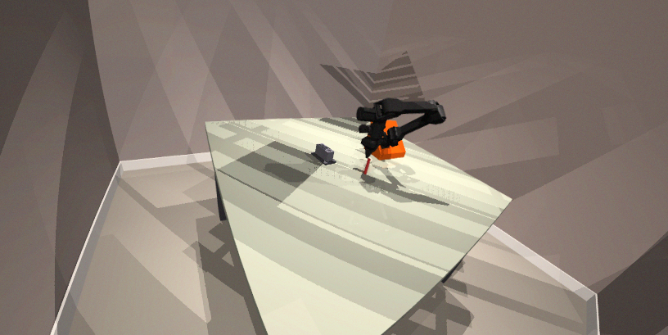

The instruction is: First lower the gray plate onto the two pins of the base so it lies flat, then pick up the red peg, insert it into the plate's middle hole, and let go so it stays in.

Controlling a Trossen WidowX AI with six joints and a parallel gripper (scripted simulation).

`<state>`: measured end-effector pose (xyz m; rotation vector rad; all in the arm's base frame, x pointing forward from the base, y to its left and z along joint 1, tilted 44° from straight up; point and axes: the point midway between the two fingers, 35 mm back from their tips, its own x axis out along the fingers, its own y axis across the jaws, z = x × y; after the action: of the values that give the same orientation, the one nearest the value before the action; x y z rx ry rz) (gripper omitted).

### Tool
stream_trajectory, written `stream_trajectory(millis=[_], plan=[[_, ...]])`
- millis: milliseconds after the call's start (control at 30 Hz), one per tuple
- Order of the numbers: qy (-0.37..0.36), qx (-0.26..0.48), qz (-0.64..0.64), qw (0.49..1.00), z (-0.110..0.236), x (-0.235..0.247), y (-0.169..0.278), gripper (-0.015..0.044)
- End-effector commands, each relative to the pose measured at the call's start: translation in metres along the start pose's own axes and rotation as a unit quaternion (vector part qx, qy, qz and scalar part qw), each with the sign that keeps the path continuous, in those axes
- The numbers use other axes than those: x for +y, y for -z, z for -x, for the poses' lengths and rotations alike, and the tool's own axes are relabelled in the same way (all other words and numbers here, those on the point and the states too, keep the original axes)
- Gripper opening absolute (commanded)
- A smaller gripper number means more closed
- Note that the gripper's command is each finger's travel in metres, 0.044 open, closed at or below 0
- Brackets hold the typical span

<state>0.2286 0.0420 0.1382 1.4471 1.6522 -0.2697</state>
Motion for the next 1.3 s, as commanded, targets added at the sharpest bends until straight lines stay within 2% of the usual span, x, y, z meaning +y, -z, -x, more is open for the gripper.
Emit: stream_trajectory(millis=[0, 1133, 1267], plan=[[-0.001, 0.002, -0.002, 1.000, -0.007, -0.001, 0.000, 0.0440], [-0.002, 0.003, -0.002, 1.000, -0.059, -0.001, 0.002, 0.0440], [-0.002, 0.003, -0.002, 1.000, -0.059, -0.001, 0.002, 0.0335]])
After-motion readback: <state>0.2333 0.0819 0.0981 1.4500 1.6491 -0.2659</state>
